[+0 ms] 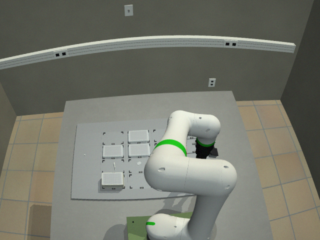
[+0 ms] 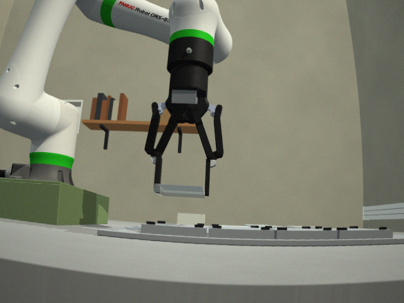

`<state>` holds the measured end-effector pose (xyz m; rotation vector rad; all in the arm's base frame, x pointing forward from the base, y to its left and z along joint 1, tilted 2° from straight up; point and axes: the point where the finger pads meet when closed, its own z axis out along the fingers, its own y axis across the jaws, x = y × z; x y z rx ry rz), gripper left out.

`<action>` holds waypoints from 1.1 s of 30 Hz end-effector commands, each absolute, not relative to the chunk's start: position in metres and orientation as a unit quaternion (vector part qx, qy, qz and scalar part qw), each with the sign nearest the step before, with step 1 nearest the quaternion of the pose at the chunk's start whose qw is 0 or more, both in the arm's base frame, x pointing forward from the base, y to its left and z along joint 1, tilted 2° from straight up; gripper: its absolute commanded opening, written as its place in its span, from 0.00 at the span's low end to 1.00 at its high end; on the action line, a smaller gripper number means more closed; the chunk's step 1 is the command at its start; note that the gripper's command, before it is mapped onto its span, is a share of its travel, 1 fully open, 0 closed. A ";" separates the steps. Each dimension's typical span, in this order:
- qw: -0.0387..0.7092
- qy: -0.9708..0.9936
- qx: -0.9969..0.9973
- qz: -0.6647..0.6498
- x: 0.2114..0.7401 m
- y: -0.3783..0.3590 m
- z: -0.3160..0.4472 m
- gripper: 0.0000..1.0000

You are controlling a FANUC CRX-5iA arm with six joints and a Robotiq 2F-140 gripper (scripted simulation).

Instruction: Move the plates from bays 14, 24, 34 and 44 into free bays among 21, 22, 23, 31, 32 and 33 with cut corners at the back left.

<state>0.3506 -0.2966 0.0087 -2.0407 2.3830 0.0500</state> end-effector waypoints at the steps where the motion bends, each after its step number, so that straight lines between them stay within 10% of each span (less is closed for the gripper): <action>1: 0.002 0.759 -0.650 0.015 0.354 -0.292 0.009 0.10; 33: 0.002 0.759 -0.650 0.015 0.389 -0.223 0.010 0.10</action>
